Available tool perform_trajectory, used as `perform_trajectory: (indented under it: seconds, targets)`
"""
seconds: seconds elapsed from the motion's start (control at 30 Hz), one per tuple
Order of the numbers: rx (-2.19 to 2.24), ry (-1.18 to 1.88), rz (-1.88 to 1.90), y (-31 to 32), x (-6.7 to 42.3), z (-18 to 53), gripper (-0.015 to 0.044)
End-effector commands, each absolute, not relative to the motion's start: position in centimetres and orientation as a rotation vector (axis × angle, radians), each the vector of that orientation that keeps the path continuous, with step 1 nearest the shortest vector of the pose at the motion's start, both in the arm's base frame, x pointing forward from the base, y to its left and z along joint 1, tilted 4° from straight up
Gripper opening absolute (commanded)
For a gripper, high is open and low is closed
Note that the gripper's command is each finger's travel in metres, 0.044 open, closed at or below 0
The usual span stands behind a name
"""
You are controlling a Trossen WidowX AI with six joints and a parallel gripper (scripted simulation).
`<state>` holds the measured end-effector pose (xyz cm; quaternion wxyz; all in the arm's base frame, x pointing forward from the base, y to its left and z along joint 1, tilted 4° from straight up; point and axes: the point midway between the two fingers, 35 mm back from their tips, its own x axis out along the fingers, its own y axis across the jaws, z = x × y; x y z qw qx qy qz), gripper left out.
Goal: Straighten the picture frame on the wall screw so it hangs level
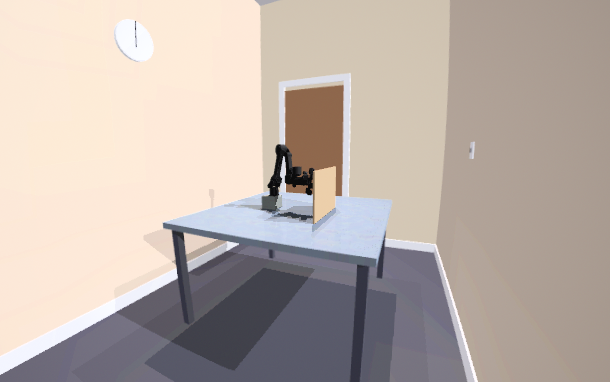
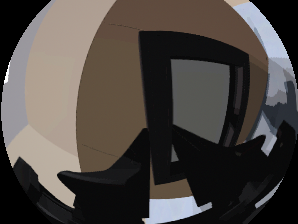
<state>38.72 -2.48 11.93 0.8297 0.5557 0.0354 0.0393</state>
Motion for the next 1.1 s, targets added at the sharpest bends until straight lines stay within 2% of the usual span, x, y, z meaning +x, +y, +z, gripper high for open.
perform_trajectory:
  seconds: [0.0, 1.07]
  targets:
    - [1.182, 0.074, 0.078, -2.53, 38.73, 11.93, 0.0000]
    - [1.183, 0.074, 0.078, -2.13, 38.71, 12.77, 0.0000]
